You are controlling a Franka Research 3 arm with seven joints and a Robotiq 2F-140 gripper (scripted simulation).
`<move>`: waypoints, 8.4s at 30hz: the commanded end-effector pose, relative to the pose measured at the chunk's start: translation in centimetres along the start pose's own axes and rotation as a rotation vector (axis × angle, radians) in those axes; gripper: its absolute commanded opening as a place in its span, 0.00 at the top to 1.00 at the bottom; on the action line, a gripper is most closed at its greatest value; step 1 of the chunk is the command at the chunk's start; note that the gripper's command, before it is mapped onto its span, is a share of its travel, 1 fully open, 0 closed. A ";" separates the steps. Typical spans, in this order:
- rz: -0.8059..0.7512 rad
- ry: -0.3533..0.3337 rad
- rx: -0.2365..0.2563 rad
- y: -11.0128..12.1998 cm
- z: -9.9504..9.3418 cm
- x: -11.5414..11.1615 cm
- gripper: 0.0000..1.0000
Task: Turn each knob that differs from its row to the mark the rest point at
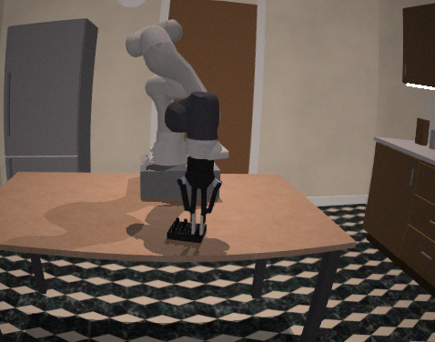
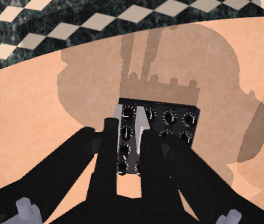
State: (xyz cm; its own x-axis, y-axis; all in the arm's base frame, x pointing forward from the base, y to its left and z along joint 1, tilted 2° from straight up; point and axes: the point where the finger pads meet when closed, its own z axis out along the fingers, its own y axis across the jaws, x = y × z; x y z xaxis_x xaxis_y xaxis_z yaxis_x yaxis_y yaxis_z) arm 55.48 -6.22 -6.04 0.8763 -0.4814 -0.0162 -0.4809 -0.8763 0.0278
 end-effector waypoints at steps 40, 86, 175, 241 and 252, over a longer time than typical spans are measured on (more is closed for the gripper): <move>0.010 0.003 0.001 0.0 0.0 0.1 0.95; 0.565 0.003 0.002 0.0 0.0 0.1 0.95; 1.575 0.002 0.003 0.0 0.0 0.1 0.95; 1.528 0.000 0.003 0.0 -3.9 0.0 0.88; 1.259 -0.005 0.005 0.5 -4.2 -1.0 0.88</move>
State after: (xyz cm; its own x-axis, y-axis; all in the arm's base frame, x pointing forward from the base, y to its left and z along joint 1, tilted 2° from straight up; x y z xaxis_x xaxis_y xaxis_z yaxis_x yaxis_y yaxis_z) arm 54.68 -6.01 -1.86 -0.3239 -0.9457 0.0262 -0.9457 0.3244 0.0196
